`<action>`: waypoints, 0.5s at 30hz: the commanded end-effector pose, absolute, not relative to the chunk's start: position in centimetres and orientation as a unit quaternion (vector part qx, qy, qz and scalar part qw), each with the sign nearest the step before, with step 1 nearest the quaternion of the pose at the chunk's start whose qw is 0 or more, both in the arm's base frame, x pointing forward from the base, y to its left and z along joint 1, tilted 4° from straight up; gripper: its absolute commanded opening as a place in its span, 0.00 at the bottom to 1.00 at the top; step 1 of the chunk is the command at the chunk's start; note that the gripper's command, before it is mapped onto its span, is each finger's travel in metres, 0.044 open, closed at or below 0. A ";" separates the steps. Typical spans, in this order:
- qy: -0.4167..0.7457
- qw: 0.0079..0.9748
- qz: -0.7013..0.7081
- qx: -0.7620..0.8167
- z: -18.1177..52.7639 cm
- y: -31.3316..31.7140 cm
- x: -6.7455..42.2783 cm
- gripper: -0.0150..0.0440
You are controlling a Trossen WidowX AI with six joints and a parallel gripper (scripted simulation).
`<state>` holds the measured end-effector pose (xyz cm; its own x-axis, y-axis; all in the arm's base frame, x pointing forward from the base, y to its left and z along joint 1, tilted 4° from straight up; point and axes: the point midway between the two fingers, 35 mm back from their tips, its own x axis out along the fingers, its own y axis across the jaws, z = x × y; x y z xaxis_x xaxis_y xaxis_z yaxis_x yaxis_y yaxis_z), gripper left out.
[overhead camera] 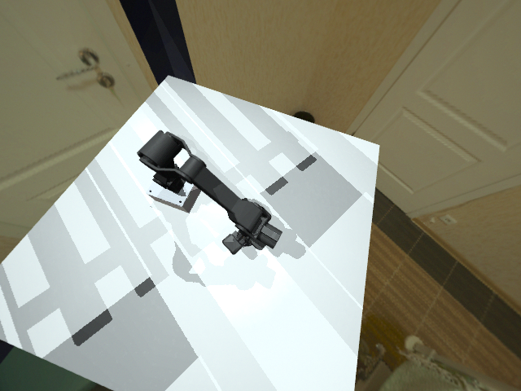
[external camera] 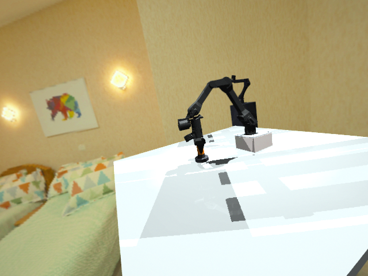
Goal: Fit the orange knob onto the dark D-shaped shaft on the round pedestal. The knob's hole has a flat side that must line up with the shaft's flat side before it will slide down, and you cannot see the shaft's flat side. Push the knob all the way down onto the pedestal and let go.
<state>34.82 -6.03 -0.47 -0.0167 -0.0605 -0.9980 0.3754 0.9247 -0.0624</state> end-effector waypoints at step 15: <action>0.695 0.692 -0.157 0.113 4.3 -5.8 35.3 1.00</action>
<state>34.45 -5.93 0.66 -0.0478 -0.0564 -0.9973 0.3719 0.9256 -0.0701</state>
